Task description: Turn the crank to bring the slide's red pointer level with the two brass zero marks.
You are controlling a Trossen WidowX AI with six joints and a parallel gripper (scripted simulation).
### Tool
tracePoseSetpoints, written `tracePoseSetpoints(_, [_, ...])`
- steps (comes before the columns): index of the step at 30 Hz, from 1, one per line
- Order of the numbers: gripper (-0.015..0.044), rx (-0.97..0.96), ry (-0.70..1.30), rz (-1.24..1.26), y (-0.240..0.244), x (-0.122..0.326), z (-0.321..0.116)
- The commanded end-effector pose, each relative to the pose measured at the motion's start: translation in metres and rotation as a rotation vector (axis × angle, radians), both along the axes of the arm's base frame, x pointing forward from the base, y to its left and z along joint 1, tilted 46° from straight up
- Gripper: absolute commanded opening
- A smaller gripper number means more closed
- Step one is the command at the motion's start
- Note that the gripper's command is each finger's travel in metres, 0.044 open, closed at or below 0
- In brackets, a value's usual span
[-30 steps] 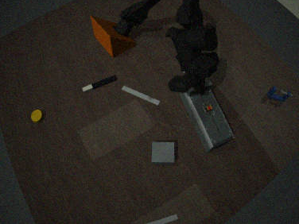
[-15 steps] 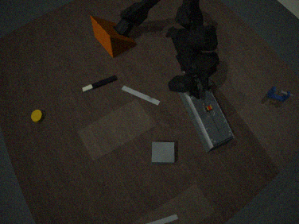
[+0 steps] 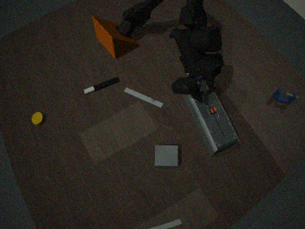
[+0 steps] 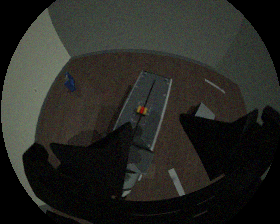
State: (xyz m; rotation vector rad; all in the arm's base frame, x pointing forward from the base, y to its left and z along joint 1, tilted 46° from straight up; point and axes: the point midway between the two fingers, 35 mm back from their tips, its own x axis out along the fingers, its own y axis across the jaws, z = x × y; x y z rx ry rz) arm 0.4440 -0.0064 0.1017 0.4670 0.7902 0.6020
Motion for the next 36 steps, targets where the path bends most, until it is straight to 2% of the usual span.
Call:
tracePoseSetpoints(1, [0.0204,0.0,0.0,0.0,0.0,0.0,0.0])
tracePoseSetpoints(9, [0.0,0.0,0.0,0.0,0.0,0.0,0.0])
tracePoseSetpoints(27, [0.0,0.001,0.0,0.0,0.0001,0.0,0.0001])
tracePoseSetpoints(36, [0.0236,0.001,0.0,0.0,0.0001,0.0,0.0001])
